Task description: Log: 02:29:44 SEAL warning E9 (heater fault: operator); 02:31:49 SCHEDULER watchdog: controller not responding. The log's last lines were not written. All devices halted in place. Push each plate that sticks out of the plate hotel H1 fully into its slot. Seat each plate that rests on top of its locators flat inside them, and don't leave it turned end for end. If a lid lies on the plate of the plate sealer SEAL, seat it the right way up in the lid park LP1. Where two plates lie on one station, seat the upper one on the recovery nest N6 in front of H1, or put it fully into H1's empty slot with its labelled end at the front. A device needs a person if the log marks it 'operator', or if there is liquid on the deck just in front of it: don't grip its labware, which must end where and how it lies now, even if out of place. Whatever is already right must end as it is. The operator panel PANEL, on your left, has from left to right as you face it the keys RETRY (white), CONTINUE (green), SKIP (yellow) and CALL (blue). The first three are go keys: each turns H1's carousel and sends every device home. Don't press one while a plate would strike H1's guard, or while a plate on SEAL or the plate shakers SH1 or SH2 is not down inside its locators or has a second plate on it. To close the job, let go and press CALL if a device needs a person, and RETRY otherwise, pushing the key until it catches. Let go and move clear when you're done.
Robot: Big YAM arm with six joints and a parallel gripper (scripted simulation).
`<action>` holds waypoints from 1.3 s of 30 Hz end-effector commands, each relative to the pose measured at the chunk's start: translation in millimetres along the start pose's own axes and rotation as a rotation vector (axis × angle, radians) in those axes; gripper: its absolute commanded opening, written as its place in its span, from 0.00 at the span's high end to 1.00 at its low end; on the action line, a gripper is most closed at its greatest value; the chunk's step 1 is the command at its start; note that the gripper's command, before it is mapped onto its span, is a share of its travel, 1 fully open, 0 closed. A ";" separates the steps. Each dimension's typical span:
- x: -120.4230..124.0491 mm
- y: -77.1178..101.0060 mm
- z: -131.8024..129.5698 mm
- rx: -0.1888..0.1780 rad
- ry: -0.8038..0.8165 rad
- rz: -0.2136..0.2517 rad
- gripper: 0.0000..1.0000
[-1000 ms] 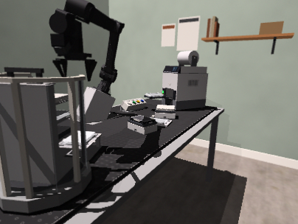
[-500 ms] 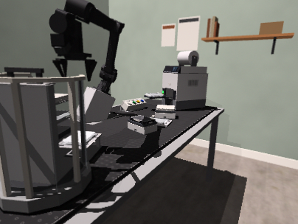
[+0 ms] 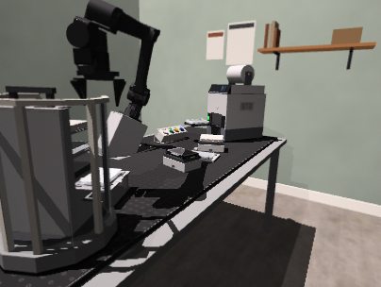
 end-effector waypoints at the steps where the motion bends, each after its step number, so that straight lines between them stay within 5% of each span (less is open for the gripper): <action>1: -3.5 29.0 32.1 0.025 0.147 -0.060 0.00; 12: 6.1 27.4 67.5 0.033 0.497 -0.055 0.00; 35: 22.7 25.4 128.6 0.030 0.475 -0.055 0.00; 36: 16.1 40.9 137.6 0.044 0.490 -0.087 0.00; 39: 27.0 24.4 141.3 0.028 0.474 -0.051 0.00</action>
Point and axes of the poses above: the point where the finger pads meet when closed, its own y axis back along the fingers, its own z axis across the jaws, x = y × z, the point moved 7 cm from there along y, back along the fingers, and after that the axes turned 12 degrees about y, right-handed, at the moved point
